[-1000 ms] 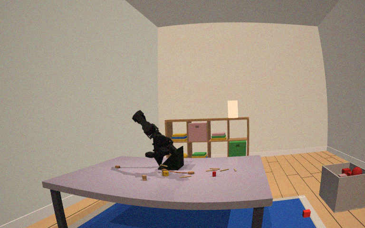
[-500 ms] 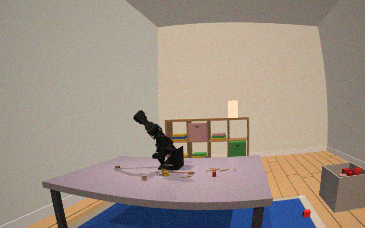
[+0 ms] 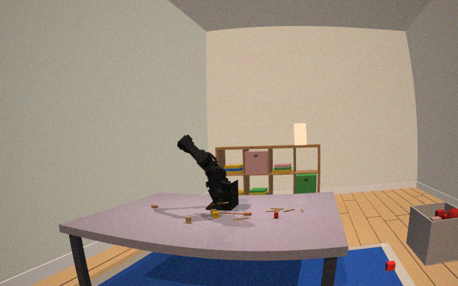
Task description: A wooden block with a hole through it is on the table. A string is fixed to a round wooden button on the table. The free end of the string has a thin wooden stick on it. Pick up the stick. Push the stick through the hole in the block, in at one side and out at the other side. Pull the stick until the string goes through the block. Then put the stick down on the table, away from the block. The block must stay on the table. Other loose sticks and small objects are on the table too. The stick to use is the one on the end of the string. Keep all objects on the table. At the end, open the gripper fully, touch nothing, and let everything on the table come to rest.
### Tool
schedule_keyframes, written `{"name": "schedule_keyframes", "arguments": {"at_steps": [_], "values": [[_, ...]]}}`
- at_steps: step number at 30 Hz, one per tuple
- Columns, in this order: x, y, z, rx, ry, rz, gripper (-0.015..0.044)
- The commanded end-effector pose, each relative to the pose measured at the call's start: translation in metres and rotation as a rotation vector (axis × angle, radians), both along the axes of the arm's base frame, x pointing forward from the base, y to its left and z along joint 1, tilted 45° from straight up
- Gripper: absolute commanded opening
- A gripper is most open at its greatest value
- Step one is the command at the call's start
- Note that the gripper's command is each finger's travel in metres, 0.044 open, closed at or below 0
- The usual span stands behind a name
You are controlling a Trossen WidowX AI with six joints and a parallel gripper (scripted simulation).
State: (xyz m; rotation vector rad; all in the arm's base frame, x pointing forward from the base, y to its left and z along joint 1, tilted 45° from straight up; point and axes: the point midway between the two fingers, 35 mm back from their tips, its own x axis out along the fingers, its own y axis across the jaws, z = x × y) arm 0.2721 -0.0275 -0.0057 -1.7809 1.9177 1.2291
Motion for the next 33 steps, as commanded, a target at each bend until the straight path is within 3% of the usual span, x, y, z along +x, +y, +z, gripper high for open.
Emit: {"name": "schedule_keyframes", "arguments": {"at_steps": [1, 33], "values": [[0.001, 0.005, -0.004, 0.028, 0.097, 0.082, 0.0000], [0.003, 0.035, -0.038, 0.237, 0.876, 0.715, 0.0000]]}}
